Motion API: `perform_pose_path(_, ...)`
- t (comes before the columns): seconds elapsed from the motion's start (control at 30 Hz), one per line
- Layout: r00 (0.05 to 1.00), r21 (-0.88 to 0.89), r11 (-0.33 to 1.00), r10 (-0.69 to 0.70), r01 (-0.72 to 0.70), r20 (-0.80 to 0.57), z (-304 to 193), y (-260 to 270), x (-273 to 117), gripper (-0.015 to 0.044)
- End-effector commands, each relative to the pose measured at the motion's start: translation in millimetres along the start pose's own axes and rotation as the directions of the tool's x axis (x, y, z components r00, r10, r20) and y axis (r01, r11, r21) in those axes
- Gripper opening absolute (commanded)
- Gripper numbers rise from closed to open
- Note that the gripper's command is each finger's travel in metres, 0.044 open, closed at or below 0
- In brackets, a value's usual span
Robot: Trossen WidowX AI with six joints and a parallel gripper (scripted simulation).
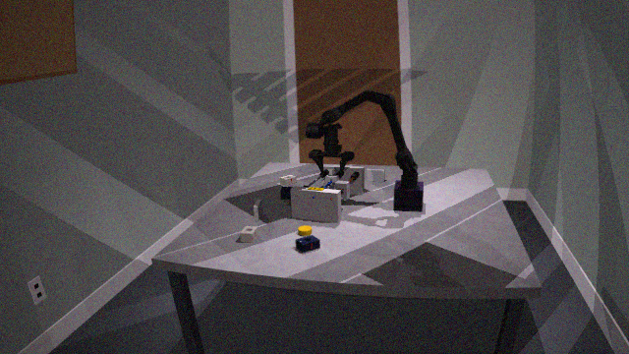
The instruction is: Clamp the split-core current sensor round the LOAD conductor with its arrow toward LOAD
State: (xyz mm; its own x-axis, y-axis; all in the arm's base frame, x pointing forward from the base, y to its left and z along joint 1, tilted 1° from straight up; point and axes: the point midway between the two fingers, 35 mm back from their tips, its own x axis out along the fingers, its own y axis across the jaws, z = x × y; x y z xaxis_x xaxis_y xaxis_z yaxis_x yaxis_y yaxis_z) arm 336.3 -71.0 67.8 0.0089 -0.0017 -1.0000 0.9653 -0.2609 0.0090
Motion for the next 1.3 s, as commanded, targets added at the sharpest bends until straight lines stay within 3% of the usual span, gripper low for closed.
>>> perform_pose_path(0.0,1.000,0.000,1.000,-0.001,0.001,0.000,0.0,-0.3,-0.2,0.0440)
perform_pose_path(0.17,1.000,0.000,1.000,-0.002,0.002,0.000,0.1,-0.1,2.7,0.0440)
perform_pose_path(0.3,1.000,0.004,1.000,-0.017,0.017,-0.002,0.9,-0.8,36.7,0.0440)
perform_pose_path(1.27,1.000,0.003,1.000,-0.014,0.014,0.001,1.2,-0.3,63.0,0.0427)
